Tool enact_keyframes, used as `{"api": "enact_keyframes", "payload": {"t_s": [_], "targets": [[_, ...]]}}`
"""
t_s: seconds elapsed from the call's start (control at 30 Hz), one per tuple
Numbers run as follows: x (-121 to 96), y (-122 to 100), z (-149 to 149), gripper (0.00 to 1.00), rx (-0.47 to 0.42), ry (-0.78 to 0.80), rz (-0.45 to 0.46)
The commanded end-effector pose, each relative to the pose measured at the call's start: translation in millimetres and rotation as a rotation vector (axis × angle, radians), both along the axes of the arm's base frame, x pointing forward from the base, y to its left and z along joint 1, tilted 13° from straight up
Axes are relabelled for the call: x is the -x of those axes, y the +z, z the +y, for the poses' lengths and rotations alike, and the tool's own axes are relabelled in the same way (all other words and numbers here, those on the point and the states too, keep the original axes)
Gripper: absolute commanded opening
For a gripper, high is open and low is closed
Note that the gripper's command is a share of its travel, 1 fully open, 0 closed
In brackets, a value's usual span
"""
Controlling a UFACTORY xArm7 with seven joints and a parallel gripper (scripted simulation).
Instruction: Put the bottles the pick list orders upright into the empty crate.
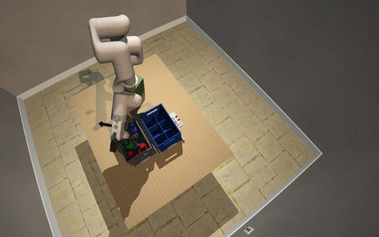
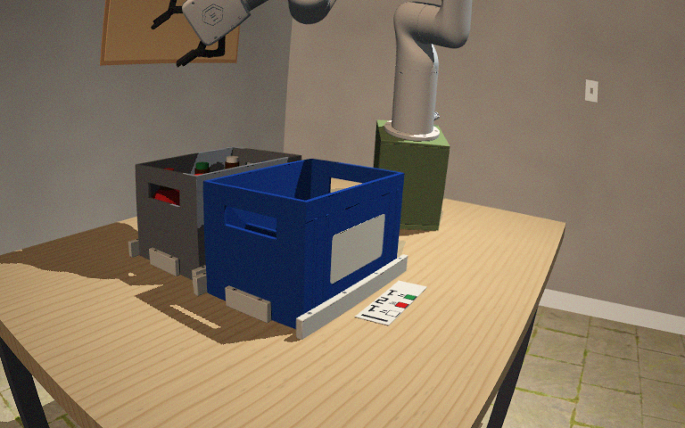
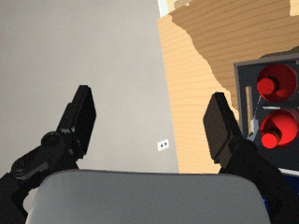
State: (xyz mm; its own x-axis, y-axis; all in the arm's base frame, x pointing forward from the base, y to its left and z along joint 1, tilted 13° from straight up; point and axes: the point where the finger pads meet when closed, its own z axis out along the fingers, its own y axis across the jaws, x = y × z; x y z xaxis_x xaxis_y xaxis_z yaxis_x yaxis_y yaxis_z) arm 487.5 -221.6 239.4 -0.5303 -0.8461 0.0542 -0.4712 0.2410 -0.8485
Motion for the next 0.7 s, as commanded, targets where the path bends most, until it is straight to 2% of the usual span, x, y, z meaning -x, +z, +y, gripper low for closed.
{"api": "enact_keyframes", "payload": {"t_s": [0.0,0.53,0.57,0.67], "targets": [[0,2,-1,1.0,0.001,-0.001,-0.004],[0,2,-1,1.0,0.001,-0.001,-0.004],[-1,-3,0,0.65,0.001,-0.001,-0.004],[-3,-15,2,0.65,0.001,-0.001,-0.004]]}}
